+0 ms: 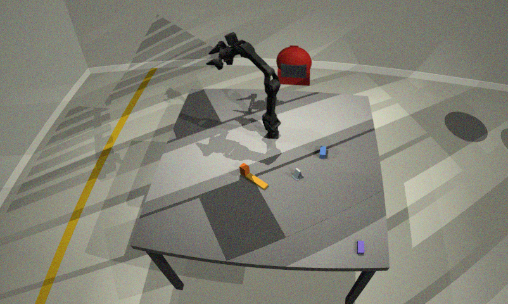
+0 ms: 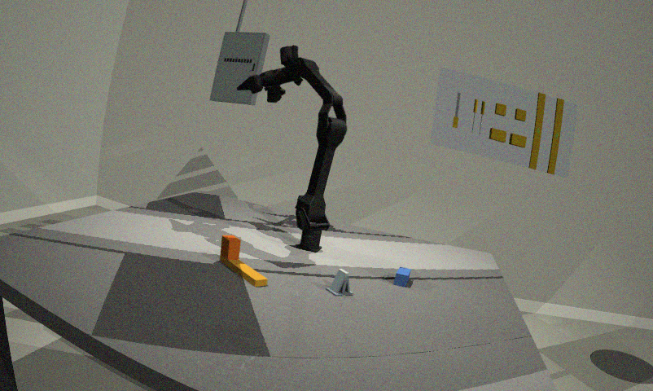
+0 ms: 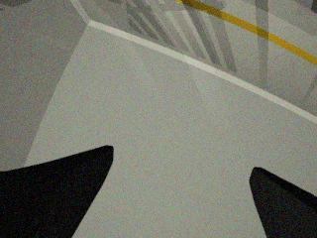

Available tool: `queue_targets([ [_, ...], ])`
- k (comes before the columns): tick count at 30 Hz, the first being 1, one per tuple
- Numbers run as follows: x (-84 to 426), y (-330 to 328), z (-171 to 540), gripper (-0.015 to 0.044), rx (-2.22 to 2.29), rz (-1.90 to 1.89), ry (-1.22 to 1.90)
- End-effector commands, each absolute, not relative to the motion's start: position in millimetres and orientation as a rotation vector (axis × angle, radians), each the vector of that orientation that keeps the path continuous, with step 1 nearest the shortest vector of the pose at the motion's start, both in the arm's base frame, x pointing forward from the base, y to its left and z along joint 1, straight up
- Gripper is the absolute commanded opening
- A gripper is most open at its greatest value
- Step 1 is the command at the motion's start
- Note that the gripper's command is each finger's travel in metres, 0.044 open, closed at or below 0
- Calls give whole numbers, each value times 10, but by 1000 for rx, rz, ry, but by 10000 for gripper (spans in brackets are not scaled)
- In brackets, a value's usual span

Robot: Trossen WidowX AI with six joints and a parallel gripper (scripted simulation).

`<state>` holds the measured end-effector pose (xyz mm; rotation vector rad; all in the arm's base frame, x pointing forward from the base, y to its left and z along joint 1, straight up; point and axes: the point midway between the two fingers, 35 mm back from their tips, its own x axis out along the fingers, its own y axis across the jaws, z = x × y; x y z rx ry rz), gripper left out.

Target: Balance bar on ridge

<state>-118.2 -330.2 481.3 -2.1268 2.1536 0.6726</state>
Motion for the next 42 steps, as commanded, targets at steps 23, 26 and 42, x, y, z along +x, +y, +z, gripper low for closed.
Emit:
queue_targets([
  [23,-423,-3657,4367,315,-2458,1138,1825],
  [26,-285,-3698,4293,315,-2533,1257,1750],
  [42,511,-3783,3924,315,-2915,1838,1234],
])
